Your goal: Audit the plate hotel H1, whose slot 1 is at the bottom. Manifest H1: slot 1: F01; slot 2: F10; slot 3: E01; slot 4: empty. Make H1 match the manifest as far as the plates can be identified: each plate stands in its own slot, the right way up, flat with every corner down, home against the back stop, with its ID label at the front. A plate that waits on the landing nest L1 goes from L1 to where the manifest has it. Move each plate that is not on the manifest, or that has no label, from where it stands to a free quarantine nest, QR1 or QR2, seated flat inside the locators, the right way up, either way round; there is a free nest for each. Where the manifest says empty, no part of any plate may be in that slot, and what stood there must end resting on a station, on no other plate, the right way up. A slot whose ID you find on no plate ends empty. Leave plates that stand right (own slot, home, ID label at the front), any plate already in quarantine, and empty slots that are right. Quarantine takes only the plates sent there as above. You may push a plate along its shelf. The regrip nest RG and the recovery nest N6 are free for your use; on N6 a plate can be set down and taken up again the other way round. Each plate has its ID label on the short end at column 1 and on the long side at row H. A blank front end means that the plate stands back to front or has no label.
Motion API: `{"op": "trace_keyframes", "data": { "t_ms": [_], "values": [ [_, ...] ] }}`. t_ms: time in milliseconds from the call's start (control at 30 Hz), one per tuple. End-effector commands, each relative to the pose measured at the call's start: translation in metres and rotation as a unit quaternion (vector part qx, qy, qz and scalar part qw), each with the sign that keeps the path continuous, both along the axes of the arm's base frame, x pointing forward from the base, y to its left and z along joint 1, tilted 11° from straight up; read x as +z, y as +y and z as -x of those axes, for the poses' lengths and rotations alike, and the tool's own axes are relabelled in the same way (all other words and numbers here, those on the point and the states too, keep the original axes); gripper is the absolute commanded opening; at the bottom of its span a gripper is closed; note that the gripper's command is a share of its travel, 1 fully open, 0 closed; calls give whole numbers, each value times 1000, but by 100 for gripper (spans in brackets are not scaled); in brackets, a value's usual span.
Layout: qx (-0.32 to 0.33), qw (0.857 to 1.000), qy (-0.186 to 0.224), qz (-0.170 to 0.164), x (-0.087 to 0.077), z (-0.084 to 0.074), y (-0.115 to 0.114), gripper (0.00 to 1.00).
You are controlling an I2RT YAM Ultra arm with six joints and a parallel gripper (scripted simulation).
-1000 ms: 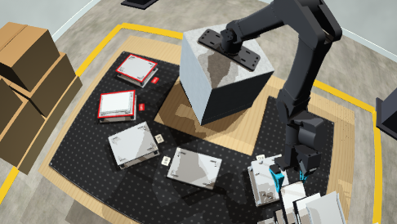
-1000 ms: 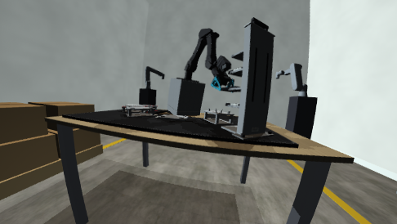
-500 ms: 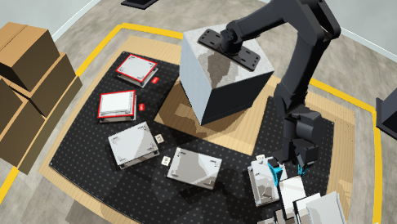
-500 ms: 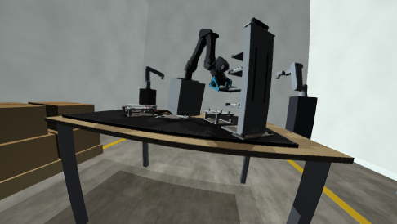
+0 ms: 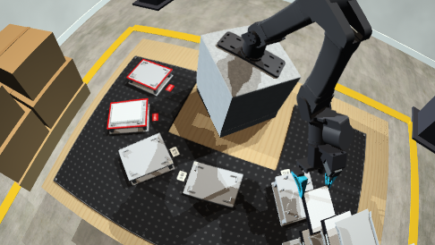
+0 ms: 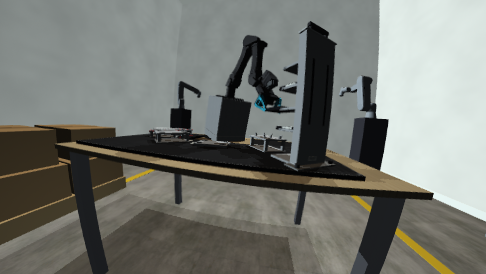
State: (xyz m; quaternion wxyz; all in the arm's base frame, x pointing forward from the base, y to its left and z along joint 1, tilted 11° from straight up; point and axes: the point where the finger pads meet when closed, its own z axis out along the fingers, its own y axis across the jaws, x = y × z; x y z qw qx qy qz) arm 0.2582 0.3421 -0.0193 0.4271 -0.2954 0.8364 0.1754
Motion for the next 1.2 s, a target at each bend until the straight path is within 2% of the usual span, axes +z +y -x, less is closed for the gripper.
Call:
{"op": "trace_keyframes", "data": {
  "t_ms": [0,1167],
  "values": [
    [-1,1000,-7,-10,7,0,2,86],
    [-1,1000,-6,-9,-4,30,-22,86]
  ]
}}
